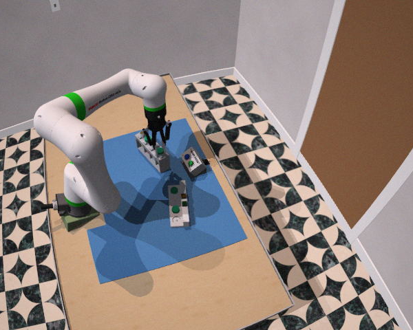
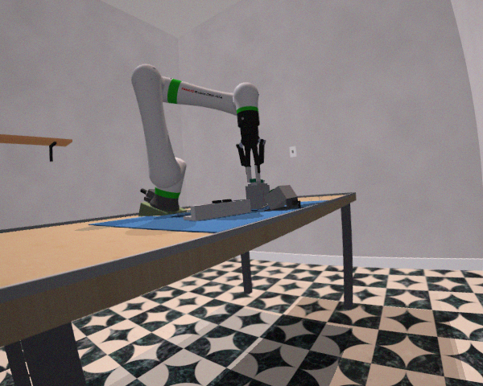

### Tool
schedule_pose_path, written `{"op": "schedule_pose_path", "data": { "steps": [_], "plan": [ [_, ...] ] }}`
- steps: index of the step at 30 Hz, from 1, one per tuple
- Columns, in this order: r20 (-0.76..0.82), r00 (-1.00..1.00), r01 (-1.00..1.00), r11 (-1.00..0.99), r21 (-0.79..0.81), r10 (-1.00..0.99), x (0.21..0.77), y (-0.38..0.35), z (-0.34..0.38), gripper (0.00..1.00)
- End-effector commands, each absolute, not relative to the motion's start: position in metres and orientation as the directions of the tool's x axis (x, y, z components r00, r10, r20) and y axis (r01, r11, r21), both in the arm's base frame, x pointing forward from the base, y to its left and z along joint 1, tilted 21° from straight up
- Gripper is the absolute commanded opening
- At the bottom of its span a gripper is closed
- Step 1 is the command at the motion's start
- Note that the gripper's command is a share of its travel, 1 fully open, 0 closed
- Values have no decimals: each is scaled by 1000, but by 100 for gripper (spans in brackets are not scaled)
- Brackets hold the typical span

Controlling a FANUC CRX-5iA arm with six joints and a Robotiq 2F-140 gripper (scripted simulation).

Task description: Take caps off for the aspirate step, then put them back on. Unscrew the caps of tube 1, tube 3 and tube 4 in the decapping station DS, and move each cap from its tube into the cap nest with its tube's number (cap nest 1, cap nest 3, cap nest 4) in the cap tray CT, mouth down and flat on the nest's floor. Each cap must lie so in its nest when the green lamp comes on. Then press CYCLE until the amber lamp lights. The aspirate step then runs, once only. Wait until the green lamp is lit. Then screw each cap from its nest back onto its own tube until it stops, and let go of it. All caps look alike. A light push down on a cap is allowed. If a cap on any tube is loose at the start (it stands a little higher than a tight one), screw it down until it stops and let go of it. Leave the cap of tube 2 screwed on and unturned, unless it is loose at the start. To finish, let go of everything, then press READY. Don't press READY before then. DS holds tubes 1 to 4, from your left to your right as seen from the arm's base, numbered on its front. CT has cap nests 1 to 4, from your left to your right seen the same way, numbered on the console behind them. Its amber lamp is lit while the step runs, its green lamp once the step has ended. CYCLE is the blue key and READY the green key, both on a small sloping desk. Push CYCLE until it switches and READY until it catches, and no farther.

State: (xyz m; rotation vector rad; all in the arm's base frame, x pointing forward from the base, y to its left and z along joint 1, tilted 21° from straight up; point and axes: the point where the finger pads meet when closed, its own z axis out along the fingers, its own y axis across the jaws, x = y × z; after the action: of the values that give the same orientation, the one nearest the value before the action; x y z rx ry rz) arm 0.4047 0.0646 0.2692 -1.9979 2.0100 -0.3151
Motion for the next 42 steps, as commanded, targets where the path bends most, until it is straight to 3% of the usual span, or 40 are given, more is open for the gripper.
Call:
{"op": "schedule_pose_path", "data": {
  "steps": [1, 15, 24, 25, 35, 42],
  "plan": [
    [35, 266, -900, -261, -349, -963, 405, 64, 269, 0],
    [199, 669, -658, -696, -288, -716, 405, 64, 270, 0],
    [199, 669, -658, -696, -288, -716, 405, 64, 270, 0],
    [199, 669, -658, -696, -288, -716, 405, 64, 270, 35],
    [199, 669, -658, -696, -288, -716, 405, 64, 270, 35],
    [70, 359, -867, -361, -343, -931, 405, 64, 270, 35]
  ]
}}
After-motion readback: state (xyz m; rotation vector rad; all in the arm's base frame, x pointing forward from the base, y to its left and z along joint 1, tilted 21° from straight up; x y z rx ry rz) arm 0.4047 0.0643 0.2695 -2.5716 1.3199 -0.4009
